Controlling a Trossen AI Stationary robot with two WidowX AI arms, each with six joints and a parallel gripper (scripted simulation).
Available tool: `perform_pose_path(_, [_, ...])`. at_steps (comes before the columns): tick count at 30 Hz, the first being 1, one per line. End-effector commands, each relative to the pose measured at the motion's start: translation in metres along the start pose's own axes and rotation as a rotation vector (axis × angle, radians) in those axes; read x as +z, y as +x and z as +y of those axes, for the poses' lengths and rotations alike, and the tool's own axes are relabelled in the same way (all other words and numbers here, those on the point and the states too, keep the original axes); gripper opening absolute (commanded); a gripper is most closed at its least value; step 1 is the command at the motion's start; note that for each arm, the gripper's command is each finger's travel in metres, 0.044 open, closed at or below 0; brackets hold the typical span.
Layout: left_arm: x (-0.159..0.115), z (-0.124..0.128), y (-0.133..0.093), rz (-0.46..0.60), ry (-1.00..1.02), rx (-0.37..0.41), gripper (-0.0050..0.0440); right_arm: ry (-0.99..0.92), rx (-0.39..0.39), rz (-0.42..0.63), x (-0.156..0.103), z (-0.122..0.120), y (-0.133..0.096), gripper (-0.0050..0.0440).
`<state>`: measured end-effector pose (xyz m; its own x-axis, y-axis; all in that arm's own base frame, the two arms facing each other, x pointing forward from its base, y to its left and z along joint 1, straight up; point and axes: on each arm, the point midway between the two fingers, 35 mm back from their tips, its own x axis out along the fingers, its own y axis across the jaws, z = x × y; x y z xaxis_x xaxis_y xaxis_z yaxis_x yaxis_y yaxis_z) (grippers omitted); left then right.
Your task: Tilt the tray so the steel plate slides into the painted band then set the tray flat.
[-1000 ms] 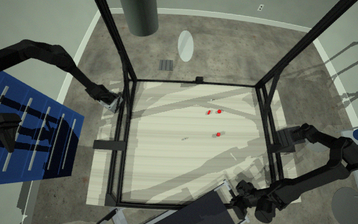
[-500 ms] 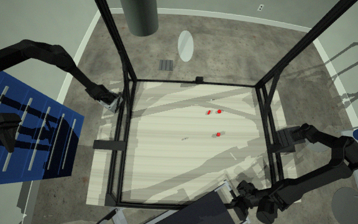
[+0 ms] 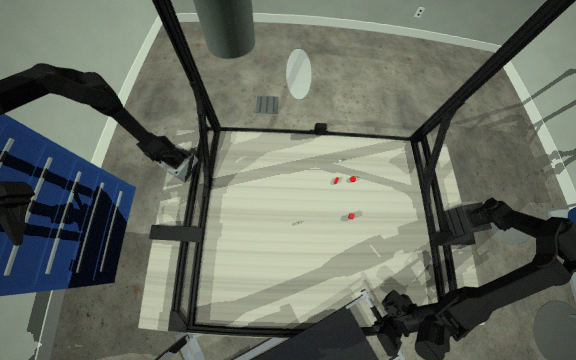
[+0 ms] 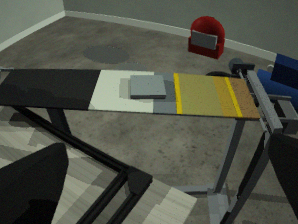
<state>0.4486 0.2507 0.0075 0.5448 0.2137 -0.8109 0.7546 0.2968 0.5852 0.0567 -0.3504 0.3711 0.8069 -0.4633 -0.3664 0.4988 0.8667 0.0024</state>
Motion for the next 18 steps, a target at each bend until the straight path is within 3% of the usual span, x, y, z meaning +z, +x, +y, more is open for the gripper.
perform_pose_path(1, [-0.0007,0.0139,-0.0144,0.001,-0.001,0.032,0.0000,-0.002,-0.002,0.000,-0.0002,-0.0003,-0.0004,0.0440])
perform_pose_path(18, [-0.0007,0.0219,-0.0231,0.001,-0.001,0.044,0.0000,-0.002,-0.002,0.000,-0.0002,-0.0003,-0.0004,0.0440])
